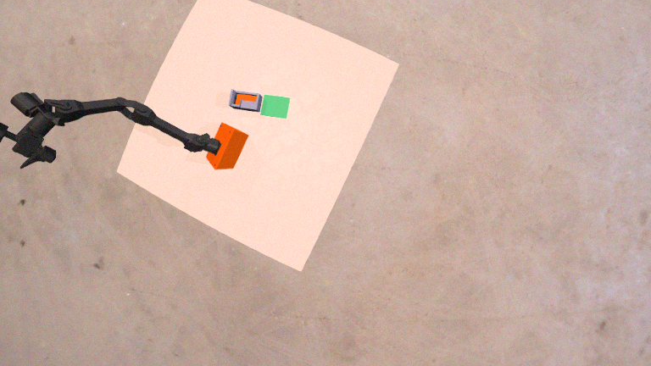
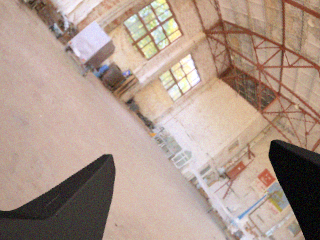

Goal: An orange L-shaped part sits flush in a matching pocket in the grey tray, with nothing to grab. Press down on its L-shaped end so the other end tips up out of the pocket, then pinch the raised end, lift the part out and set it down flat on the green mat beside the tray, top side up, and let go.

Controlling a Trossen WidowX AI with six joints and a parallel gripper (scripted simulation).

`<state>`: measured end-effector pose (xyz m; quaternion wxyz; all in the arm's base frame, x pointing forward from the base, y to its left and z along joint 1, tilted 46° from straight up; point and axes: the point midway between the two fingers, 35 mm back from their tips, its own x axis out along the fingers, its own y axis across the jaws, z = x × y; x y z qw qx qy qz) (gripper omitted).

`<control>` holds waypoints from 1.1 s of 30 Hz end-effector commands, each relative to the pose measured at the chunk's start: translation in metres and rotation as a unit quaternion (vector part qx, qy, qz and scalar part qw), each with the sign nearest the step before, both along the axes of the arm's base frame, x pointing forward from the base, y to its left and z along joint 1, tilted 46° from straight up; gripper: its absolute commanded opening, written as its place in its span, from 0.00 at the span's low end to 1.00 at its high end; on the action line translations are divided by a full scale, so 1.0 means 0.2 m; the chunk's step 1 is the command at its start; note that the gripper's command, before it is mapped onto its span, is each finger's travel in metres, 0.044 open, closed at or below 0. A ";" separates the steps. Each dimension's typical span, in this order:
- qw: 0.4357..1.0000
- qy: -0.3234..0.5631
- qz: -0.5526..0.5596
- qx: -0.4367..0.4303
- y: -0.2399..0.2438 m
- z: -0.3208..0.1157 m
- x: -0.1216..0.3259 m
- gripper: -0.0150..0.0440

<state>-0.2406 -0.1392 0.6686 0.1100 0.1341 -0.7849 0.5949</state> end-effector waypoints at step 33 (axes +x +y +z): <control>0.617 -0.361 0.660 0.232 -1.37 -1.54 1.81 0.56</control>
